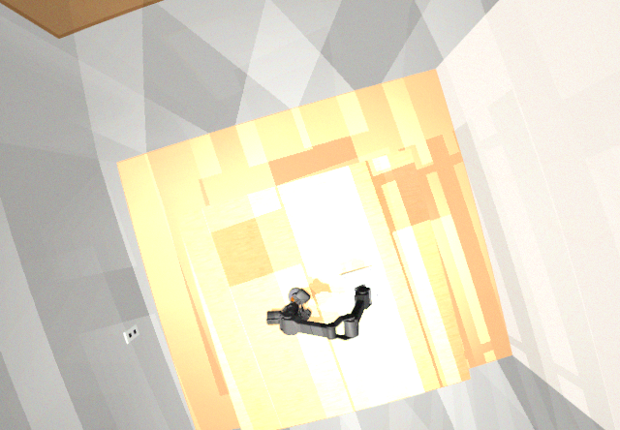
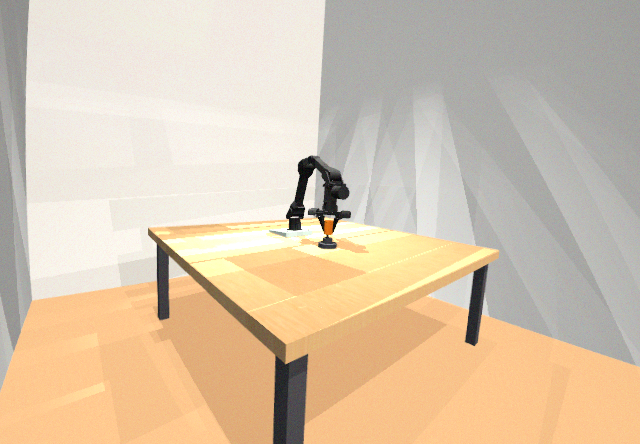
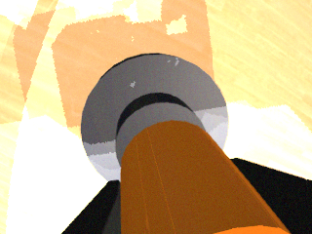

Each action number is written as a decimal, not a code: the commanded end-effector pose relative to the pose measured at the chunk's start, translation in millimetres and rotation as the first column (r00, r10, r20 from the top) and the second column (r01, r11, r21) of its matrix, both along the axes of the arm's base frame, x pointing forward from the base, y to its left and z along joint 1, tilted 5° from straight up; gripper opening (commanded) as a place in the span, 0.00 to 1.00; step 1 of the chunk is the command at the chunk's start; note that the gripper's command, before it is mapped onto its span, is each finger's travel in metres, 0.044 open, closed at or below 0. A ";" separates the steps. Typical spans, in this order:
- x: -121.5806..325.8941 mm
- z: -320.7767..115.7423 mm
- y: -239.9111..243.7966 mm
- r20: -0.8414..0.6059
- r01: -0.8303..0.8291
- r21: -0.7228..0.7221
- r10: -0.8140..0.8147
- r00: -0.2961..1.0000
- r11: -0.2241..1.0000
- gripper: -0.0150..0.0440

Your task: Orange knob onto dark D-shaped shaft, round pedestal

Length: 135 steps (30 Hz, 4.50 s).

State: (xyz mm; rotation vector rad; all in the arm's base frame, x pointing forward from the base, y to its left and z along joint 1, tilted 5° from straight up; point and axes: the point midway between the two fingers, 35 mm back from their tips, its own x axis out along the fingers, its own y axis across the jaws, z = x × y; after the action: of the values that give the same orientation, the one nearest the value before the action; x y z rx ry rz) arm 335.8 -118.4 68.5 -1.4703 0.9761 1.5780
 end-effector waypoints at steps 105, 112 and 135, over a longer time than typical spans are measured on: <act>-1.9 1.0 0.4 0.020 -0.411 0.010 0.410 0.912 0.912 0.25; 1.4 2.9 -0.9 0.021 -0.411 0.010 0.410 0.912 0.912 0.25; 2.0 0.7 -1.4 0.021 -0.411 0.009 0.410 0.912 0.912 0.25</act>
State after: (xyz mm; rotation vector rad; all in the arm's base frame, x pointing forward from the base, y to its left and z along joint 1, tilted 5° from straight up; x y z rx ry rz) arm 338.6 -119.4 66.9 -1.7551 0.6672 1.8516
